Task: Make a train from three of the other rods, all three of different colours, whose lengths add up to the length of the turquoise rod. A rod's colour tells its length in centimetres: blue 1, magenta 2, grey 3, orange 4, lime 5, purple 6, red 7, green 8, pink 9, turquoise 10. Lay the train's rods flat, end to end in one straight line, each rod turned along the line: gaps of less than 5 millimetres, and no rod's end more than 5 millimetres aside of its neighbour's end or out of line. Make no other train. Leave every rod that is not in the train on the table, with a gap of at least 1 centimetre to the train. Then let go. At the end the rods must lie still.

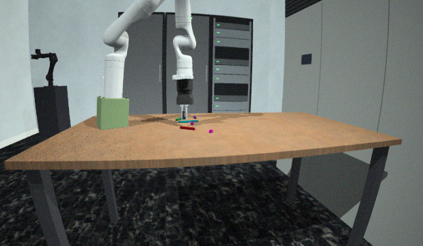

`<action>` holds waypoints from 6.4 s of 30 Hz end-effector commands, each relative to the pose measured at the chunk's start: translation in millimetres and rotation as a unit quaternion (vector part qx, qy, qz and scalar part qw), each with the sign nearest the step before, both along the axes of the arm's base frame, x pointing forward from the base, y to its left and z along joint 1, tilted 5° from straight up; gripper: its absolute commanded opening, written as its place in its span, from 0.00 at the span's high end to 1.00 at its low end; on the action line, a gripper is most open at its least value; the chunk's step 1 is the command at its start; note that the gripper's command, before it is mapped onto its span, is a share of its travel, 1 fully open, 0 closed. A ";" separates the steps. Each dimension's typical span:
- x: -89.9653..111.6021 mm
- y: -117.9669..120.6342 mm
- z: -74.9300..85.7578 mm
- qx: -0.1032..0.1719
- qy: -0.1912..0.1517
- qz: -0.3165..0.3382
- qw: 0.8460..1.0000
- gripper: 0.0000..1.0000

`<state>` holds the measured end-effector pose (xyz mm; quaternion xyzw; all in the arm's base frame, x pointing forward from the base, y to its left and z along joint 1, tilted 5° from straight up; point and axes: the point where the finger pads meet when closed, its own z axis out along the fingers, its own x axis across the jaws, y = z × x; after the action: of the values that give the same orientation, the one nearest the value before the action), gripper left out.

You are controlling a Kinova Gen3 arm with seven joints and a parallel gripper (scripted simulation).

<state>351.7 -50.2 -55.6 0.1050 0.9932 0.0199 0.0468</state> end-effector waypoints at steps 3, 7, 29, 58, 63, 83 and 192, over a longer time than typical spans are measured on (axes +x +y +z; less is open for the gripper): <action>-2.2 8.1 -15.8 0.006 0.006 0.001 1.000 0.76; -1.4 8.4 -20.8 0.005 0.006 0.009 1.000 0.76; -3.6 8.9 -24.2 0.006 0.009 0.005 1.000 0.76; -3.8 9.4 -24.2 0.007 0.010 0.001 1.000 0.76; -3.2 10.0 -24.2 0.007 0.010 -0.001 1.000 0.76; -3.1 10.1 -24.1 0.007 0.009 -0.002 1.000 0.76; -2.9 10.7 -36.3 0.007 0.010 -0.006 1.000 0.64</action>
<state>346.7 -37.7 -91.4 0.1096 0.9930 0.0284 0.0340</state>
